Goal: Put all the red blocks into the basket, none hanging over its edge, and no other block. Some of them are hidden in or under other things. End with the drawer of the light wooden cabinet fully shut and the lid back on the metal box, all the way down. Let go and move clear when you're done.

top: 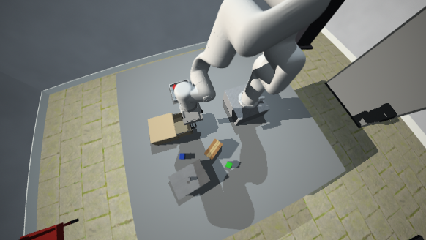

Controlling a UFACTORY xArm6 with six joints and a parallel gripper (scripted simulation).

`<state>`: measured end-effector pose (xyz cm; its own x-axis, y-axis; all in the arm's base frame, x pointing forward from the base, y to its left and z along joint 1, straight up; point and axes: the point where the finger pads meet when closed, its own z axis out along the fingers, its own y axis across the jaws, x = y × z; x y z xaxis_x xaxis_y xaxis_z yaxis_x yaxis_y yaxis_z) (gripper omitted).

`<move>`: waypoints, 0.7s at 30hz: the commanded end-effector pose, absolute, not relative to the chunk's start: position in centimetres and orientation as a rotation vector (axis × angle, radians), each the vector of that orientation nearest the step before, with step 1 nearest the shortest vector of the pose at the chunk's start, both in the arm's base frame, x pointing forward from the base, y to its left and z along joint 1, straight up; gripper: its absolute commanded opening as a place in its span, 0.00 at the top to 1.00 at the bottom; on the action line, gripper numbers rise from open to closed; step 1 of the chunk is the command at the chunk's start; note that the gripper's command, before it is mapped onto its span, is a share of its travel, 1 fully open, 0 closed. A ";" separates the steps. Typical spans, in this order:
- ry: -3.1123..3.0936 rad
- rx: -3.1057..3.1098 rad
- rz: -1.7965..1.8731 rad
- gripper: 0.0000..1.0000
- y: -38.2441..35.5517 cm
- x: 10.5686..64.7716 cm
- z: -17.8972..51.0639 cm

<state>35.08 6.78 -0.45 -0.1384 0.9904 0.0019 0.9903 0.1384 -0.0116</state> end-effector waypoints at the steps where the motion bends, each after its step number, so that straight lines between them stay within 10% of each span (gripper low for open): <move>1: -2.365 -2.057 0.008 0.76 6.8 35.2 -0.6; 21: -2.365 -2.057 0.008 0.76 6.8 35.3 -0.8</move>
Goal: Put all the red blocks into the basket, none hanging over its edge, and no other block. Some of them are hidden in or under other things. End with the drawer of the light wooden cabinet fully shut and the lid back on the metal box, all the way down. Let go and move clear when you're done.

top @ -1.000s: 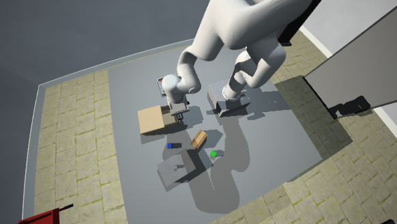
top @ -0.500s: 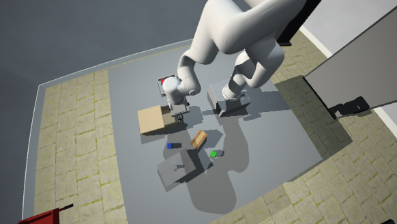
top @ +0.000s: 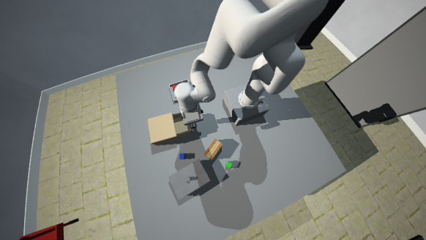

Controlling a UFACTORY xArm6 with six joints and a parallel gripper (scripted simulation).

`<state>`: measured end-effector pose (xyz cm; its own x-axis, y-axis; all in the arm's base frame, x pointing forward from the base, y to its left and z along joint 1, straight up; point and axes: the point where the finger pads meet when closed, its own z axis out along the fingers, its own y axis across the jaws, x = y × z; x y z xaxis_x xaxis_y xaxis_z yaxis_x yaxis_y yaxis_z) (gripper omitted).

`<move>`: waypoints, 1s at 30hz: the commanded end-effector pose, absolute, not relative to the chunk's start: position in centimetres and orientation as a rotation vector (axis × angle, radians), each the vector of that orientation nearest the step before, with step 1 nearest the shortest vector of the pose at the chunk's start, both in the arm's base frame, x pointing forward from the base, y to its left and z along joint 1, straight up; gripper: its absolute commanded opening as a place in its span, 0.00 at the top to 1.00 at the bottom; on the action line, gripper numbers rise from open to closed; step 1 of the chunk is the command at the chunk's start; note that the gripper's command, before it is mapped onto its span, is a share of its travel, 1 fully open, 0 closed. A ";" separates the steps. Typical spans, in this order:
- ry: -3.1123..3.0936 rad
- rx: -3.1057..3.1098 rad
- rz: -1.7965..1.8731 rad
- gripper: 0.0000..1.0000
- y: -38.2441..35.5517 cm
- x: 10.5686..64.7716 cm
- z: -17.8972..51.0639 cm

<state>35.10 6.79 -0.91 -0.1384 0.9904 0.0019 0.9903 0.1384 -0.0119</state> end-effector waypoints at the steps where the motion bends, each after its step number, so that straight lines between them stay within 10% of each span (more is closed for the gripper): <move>1: -2.365 -2.057 0.008 0.76 6.8 35.3 -0.8; 30: -2.365 -2.057 0.008 0.76 6.8 35.4 -1.1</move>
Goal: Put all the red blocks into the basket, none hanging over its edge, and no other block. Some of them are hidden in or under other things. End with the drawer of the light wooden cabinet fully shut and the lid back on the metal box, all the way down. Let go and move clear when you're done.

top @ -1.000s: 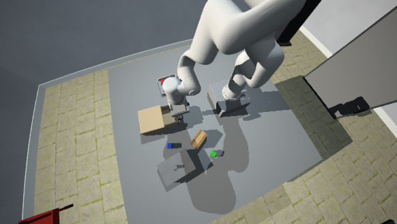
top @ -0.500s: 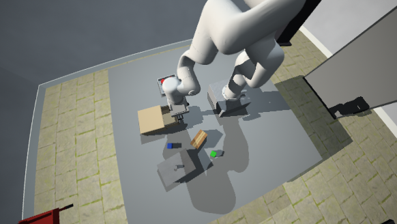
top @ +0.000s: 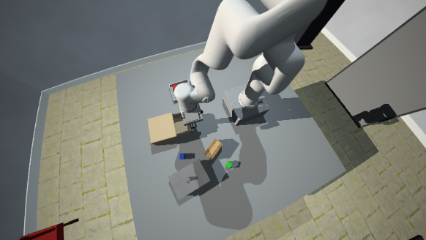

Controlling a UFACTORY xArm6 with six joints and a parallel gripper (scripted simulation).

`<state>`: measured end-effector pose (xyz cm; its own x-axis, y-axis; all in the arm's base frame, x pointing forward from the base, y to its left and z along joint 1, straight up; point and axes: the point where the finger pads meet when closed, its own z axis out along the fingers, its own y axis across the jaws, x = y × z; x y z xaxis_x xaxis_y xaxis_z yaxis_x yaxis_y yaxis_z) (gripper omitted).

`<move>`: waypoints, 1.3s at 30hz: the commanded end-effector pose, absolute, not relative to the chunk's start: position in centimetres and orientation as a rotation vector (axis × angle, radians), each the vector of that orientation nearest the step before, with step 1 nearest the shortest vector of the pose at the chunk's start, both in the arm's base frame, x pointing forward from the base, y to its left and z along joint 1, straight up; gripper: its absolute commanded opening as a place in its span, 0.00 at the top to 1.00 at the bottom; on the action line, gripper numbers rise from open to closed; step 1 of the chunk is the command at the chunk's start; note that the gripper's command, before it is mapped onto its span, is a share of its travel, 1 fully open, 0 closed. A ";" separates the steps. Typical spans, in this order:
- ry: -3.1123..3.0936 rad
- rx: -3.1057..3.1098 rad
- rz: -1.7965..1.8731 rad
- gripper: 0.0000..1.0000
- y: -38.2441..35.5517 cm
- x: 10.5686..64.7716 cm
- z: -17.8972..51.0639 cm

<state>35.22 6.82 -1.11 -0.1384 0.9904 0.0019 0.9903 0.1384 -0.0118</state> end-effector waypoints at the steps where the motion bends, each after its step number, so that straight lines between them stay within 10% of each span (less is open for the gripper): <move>1: -2.365 -2.057 0.008 0.76 6.8 35.4 -1.2; 39: -2.365 -2.057 0.008 0.76 6.8 35.3 -3.6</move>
